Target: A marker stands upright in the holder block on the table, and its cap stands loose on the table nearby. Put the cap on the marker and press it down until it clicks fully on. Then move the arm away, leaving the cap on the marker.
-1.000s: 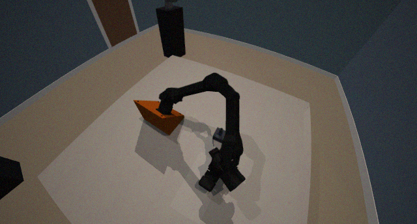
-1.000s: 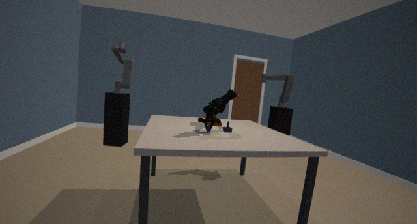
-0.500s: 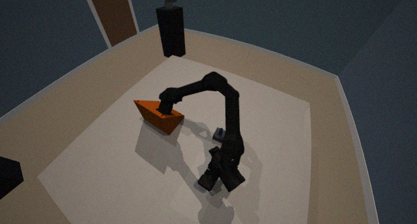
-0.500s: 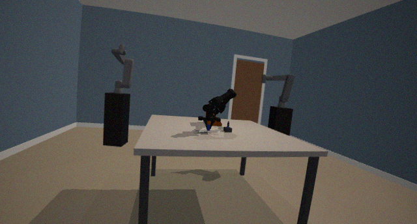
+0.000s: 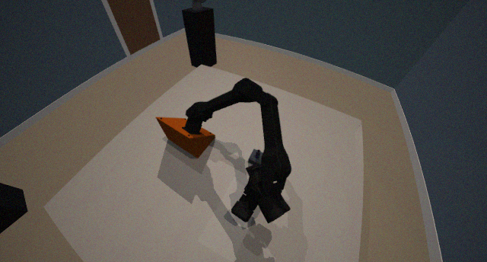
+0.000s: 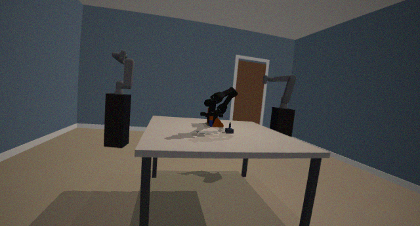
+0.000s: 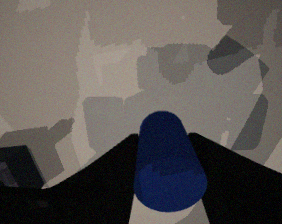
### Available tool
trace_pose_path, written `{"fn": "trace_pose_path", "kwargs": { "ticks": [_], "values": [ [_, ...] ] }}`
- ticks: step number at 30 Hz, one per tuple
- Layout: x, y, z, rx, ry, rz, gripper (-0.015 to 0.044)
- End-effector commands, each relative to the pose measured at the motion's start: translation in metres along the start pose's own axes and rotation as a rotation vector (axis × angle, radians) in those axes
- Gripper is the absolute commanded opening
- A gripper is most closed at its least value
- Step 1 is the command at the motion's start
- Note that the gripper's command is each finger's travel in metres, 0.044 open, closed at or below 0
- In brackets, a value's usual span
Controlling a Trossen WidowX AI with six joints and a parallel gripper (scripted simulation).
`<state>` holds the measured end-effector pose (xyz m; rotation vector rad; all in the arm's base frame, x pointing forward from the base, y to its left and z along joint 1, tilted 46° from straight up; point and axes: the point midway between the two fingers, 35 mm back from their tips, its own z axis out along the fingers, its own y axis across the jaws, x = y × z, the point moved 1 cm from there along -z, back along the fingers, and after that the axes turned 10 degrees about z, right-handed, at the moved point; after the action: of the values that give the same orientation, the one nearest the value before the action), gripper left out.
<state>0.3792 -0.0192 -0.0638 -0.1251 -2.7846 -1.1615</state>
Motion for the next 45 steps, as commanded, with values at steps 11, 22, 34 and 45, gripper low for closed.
{"fn": "trace_pose_path", "kwargs": {
  "ticks": [11, 22, 34, 45],
  "values": [
    [0.013, 0.038, -0.016, 0.006, 0.002, -0.006, 0.0],
    [0.029, 0.069, -0.027, 0.007, 0.002, -0.005, 0.0],
    [0.049, 0.101, -0.037, 0.005, 0.003, -0.004, 0.0],
    [0.071, 0.128, -0.044, 0.004, 0.005, -0.003, 0.0]
  ]
}}
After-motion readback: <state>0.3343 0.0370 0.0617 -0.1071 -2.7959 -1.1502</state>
